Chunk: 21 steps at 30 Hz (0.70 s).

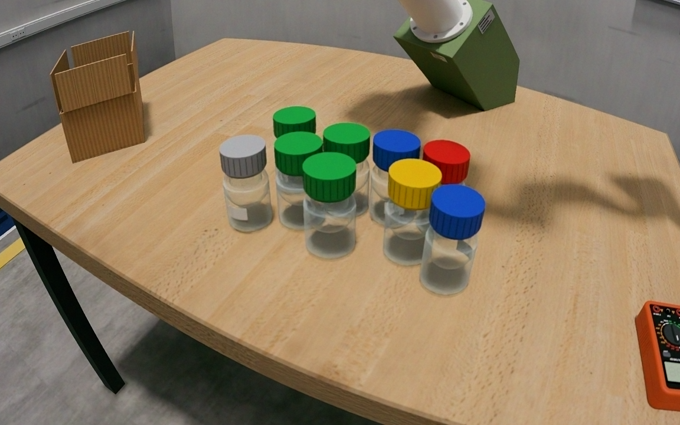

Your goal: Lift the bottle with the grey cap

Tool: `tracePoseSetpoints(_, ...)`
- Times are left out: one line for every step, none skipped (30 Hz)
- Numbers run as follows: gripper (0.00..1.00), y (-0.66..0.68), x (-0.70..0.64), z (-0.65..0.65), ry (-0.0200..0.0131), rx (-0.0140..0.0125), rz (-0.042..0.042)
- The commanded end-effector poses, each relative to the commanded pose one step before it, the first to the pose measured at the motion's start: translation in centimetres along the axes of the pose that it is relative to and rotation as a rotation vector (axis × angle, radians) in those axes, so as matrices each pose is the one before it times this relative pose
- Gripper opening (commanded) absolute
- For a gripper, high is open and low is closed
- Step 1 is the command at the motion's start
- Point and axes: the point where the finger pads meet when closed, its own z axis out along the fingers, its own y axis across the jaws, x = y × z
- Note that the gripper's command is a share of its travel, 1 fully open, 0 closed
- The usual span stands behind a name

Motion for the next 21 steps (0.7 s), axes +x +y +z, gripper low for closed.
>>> tracePoseSetpoints(1.00,-0.106,-0.105,-0.218,-0.00399,0.00196,0.00127)
tracePoseSetpoints(1.00,0.000,0.000,0.000,0.00000,0.00000,0.00000)
tracePoseSetpoints(1.00,0.000,0.000,0.000,0.00000,0.00000,0.00000)
tracePoseSetpoints(1.00,0.000,0.000,0.000,0.00000,0.00000,0.00000)
tracePoseSetpoints(1.00,0.000,0.000,0.000,0.00000,0.00000,0.00000)
tracePoseSetpoints(1.00,0.000,0.000,0.000,0.00000,0.00000,0.00000)
tracePoseSetpoints(1.00,0.000,0.000,0.000,0.00000,0.00000,0.00000)
tracePoseSetpoints(1.00,0.000,0.000,0.000,0.00000,0.00000,0.00000)
tracePoseSetpoints(1.00,0.000,0.000,0.000,0.00000,0.00000,0.00000)
tracePoseSetpoints(1.00,0.000,0.000,0.000,0.00000,0.00000,0.00000)
tracePoseSetpoints(1.00,0.000,0.000,0.000,0.00000,0.00000,0.00000)
tracePoseSetpoints(1.00,0.000,0.000,0.000,0.00000,0.00000,0.00000)
tracePoseSetpoints(1.00,0.000,0.000,0.000,0.00000,0.00000,0.00000)
tracePoseSetpoints(1.00,0.000,0.000,0.000,0.00000,0.00000,0.00000)
tracePoseSetpoints(1.00,0.000,0.000,0.000,0.00000,0.00000,0.00000)
tracePoseSetpoints(1.00,0.000,0.000,0.000,0.00000,0.00000,0.00000)
tracePoseSetpoints(1.00,0.000,0.000,0.000,0.00000,0.00000,0.00000)
tracePoseSetpoints(0.79,-0.054,0.069,-0.023,0.00027,-0.00020,0.00185)
tracePoseSetpoints(0.79,-0.068,0.087,-0.028,0.00034,-0.00025,0.00231)
tracePoseSetpoints(0.79,-0.095,0.121,-0.040,0.00048,-0.00035,0.00323)
tracePoseSetpoints(0.79,-0.123,0.155,-0.051,0.00062,-0.00045,0.00416)
